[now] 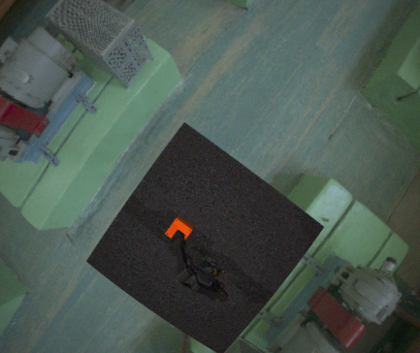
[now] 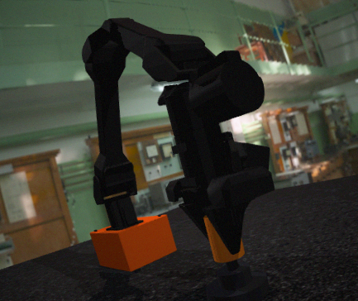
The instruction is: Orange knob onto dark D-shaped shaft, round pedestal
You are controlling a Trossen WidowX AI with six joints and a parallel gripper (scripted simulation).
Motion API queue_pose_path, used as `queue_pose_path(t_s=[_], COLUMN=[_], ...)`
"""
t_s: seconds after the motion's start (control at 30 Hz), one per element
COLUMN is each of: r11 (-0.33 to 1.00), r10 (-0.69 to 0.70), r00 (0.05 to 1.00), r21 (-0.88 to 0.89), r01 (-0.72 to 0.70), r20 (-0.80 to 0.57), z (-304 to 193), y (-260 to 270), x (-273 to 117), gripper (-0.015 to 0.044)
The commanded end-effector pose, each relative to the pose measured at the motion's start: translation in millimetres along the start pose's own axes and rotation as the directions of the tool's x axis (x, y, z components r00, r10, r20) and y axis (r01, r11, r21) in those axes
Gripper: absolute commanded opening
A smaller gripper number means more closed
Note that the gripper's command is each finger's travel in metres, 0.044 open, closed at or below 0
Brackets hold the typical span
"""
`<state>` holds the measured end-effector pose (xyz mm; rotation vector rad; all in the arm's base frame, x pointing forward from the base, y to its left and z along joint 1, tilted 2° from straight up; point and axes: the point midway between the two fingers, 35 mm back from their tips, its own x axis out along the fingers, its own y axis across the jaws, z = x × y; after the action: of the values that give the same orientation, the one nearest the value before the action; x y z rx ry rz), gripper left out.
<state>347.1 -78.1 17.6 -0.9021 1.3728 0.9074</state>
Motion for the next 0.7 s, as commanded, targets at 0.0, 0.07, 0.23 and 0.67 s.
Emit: queue_pose_path(t_s=[0.0, 0.07, 0.23, 0.67], r11=[1.000, 1.000, 0.985, 0.977], r10=[-0.006, -0.007, -0.007, -0.007], r00=[1.000, 1.000, 1.000, 1.000], r21=[-0.004, -0.013, -0.172, -0.212], r01=[0.006, 0.007, 0.006, 0.006], r20=[0.000, 0.000, 0.000, 0.000], z=[-0.1, 0.0, 0.4, 1.1], y=[-2.9, -3.4, -5.1, -5.8], x=[-3.5, -4.3, -6.0, -4.8], gripper=[0.0000, 0.0000, 0.0000, 0.0000])
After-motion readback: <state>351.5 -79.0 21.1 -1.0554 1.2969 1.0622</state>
